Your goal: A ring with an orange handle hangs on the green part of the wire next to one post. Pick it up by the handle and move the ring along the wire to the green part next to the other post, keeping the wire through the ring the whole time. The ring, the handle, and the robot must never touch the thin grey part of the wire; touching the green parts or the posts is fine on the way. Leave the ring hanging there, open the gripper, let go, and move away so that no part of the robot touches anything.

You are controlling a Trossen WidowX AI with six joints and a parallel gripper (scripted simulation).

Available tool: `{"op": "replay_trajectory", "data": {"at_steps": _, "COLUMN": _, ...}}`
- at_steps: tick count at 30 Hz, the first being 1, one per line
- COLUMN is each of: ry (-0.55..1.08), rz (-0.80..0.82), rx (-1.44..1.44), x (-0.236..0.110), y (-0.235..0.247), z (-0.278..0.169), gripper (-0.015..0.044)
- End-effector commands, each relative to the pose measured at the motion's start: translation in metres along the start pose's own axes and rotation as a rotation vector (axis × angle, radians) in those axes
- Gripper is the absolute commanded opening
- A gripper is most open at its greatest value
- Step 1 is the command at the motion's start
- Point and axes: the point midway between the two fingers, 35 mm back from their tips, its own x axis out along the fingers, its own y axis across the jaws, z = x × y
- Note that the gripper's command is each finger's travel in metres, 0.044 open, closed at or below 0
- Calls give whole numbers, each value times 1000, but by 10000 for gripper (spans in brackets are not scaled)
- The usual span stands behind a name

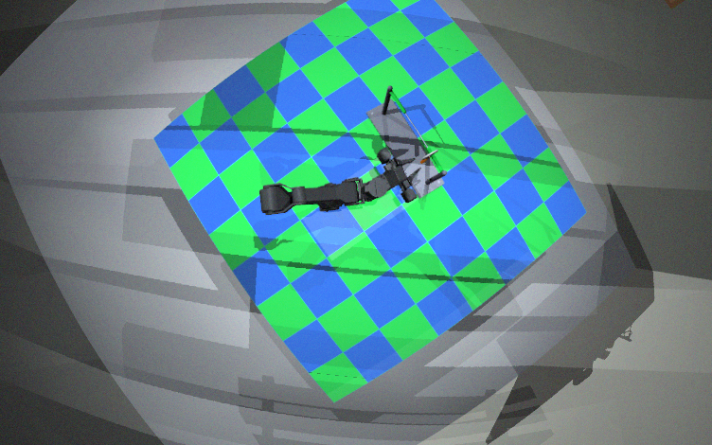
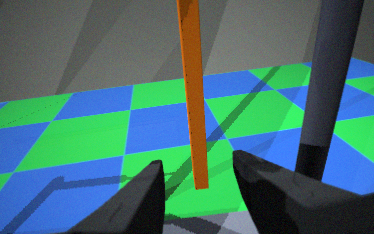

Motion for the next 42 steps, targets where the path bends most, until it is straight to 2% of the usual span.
{"op": "replay_trajectory", "data": {"at_steps": 1, "ry": 3, "rz": -4, "rx": 7, "x": 6, "y": -2, "z": 1, "gripper": 160}}
{"op": "replay_trajectory", "data": {"at_steps": 42, "ry": -1, "rz": -4, "rx": 8, "x": 63, "y": -2, "z": -3, "gripper": 160}}
